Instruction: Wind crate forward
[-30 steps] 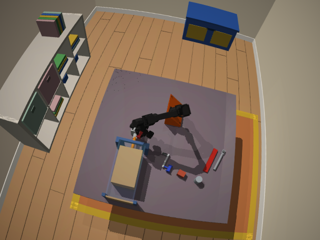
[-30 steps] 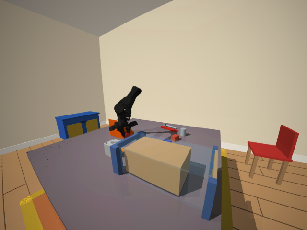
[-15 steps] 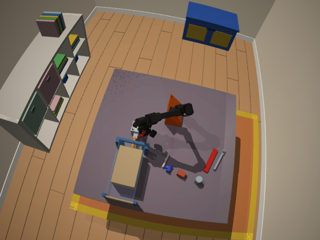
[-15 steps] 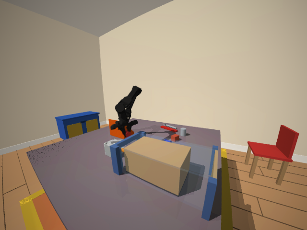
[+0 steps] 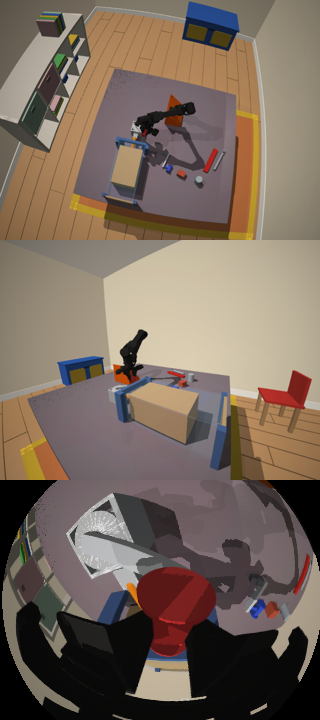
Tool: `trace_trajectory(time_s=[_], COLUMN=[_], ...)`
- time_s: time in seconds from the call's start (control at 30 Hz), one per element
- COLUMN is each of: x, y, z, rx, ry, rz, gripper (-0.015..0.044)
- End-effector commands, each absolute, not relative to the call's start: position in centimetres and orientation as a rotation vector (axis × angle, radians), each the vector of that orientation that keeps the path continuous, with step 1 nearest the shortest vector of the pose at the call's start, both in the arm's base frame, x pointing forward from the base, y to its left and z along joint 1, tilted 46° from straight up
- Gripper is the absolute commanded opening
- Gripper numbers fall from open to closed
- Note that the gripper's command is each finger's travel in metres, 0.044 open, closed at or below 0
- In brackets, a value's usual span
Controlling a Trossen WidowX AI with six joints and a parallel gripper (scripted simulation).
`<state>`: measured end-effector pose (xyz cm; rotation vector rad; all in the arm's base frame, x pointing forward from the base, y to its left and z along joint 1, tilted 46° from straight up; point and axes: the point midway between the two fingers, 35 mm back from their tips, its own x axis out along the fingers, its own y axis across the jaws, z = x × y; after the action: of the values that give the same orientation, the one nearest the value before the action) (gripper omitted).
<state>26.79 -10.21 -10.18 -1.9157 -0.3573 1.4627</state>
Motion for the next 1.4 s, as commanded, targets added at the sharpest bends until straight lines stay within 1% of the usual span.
trace_trajectory(time_s=[0.0, 1.37], x=[25.6, 20.0], y=[-9.8, -9.6], z=[-9.8, -8.9], rx=[-1.892, -1.889], ry=[-0.355, -0.352], rz=[1.466, 1.470], gripper=[0.0000, 0.0000])
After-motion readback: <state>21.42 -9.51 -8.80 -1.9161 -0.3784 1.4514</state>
